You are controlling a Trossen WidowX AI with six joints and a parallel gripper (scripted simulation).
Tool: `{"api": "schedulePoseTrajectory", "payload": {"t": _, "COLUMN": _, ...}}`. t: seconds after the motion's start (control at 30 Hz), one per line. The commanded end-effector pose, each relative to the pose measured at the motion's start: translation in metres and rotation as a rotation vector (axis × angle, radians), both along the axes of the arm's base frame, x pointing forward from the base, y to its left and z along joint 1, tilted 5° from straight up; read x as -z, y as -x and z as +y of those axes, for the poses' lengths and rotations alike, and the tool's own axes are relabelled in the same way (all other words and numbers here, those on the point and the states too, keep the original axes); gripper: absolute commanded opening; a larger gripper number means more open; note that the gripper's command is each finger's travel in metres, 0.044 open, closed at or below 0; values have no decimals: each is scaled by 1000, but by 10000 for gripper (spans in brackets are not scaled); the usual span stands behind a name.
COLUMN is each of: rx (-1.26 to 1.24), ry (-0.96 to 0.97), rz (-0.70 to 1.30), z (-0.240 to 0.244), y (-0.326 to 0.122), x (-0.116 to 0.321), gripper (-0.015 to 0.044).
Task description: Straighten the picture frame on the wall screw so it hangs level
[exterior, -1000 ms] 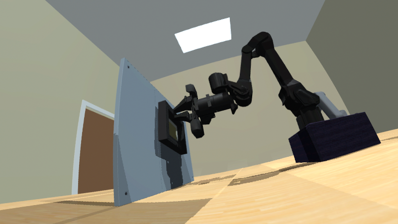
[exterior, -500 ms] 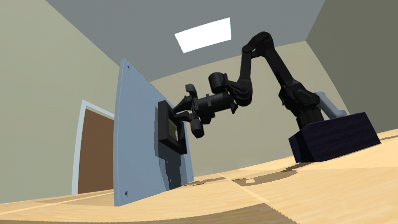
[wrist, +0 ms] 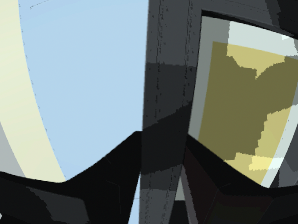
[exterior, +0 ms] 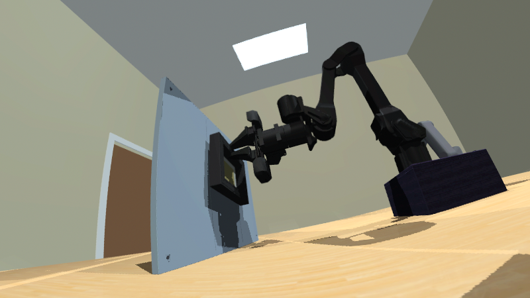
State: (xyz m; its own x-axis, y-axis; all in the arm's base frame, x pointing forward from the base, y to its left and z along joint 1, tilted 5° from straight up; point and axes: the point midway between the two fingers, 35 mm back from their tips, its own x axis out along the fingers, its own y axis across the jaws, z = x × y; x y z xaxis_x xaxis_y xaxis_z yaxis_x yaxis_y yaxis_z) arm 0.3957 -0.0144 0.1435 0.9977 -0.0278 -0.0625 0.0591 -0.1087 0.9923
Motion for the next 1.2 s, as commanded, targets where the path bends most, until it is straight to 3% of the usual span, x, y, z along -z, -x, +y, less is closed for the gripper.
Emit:
{"api": "schedulePoseTrajectory", "payload": {"t": 0.0, "rx": 3, "ry": 0, "rz": -22, "z": 0, "y": -1, "x": -7, "gripper": 0}}
{"api": "schedulePoseTrajectory", "payload": {"t": 1.17, "rx": 3, "ry": 0, "rz": -22, "z": 0, "y": 0, "x": 1, "gripper": 0}}
